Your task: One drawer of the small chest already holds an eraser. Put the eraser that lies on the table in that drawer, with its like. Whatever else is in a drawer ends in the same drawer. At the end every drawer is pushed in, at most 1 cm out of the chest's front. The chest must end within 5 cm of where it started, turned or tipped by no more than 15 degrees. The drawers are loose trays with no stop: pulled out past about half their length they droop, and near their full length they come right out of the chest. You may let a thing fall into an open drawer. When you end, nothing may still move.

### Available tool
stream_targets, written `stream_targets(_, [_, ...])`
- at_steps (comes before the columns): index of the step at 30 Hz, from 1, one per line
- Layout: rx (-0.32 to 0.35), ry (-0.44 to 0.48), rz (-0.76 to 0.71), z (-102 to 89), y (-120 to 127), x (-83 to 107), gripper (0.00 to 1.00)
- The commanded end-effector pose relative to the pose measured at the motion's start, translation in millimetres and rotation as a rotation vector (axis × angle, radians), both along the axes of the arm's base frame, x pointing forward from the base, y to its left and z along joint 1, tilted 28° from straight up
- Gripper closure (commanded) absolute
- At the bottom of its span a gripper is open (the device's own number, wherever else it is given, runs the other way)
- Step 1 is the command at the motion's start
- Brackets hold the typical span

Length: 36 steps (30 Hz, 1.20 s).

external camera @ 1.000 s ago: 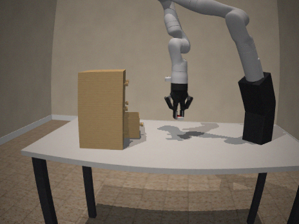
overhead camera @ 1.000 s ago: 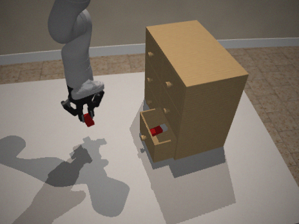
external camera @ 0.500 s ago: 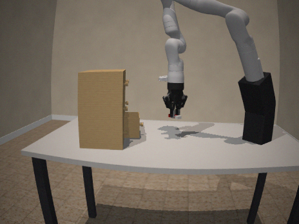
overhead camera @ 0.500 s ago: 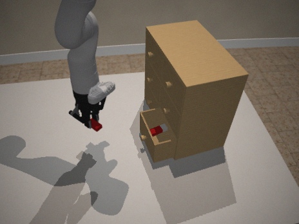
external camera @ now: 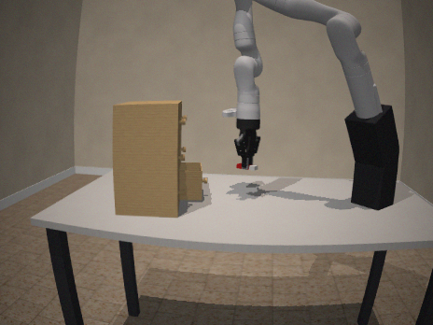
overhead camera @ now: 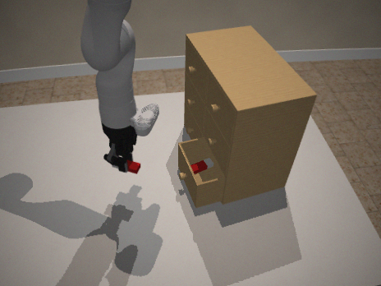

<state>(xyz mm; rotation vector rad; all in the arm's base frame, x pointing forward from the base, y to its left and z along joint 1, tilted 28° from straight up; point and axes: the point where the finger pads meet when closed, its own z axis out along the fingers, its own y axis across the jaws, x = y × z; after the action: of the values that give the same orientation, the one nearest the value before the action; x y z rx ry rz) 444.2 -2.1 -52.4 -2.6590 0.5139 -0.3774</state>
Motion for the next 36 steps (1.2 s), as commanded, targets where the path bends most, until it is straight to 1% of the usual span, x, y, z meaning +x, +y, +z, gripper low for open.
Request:
stream_targets(1, [-0.02,-0.023,0.04,0.5,-8,7.2,0.81])
stream_targets(10, [-0.093,-0.096,0.233,-0.5,-24,20.4,0.81])
stream_targets(12, [-0.093,-0.096,0.233,-0.5,-24,20.4,0.81])
stream_targets(23, [-0.164,-0.167,0.42,-1.5,-40,33.3,0.81])
stream_targets(27, [-0.183,-0.186,0.471,-1.8,-45,36.8,0.81])
stream_targets(36, [-0.205,-0.207,0.527,-2.1,-49,40.6,0.81])
